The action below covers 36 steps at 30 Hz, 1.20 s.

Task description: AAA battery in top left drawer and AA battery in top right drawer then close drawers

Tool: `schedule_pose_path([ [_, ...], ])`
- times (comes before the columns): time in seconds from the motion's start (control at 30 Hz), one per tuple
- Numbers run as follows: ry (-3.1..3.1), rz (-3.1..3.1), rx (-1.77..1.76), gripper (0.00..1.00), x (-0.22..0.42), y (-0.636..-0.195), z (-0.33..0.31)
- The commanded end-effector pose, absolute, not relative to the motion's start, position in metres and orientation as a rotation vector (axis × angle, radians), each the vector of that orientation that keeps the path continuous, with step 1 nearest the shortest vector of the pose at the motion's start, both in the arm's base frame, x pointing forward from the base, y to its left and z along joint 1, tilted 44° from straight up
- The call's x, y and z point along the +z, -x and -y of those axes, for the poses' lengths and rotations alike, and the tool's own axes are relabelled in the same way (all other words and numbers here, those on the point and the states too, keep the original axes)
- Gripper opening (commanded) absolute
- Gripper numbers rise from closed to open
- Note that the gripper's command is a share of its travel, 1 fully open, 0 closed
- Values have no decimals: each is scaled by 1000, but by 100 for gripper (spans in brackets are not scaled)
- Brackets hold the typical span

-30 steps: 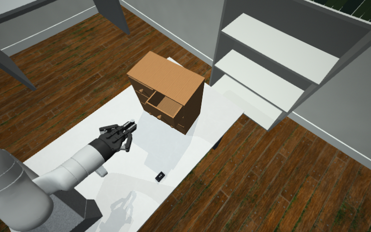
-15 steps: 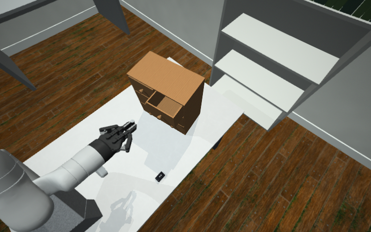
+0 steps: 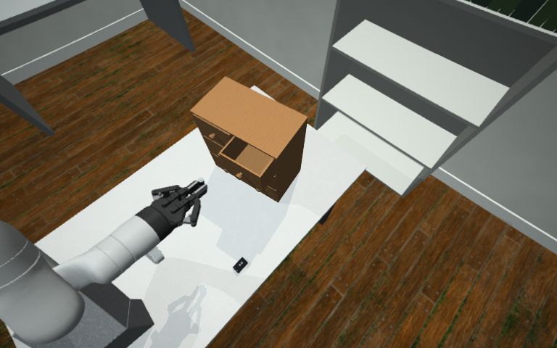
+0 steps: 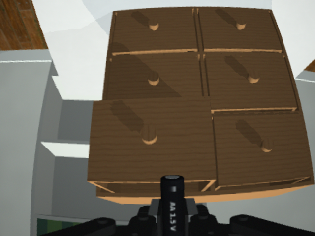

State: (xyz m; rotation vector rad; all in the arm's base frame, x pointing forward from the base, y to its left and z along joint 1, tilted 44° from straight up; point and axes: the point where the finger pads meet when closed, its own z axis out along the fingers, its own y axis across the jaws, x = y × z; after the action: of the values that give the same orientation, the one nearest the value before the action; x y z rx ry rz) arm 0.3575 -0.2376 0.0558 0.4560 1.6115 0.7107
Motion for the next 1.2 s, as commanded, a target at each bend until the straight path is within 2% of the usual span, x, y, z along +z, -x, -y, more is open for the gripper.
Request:
schedule_pose_path([
  [0.0,-450,-1612,711,9,57,-360,237],
  [0.6,-450,-1612,711,9,66,-401,239],
  [1.17,-450,-1612,711,9,78,-459,242],
])
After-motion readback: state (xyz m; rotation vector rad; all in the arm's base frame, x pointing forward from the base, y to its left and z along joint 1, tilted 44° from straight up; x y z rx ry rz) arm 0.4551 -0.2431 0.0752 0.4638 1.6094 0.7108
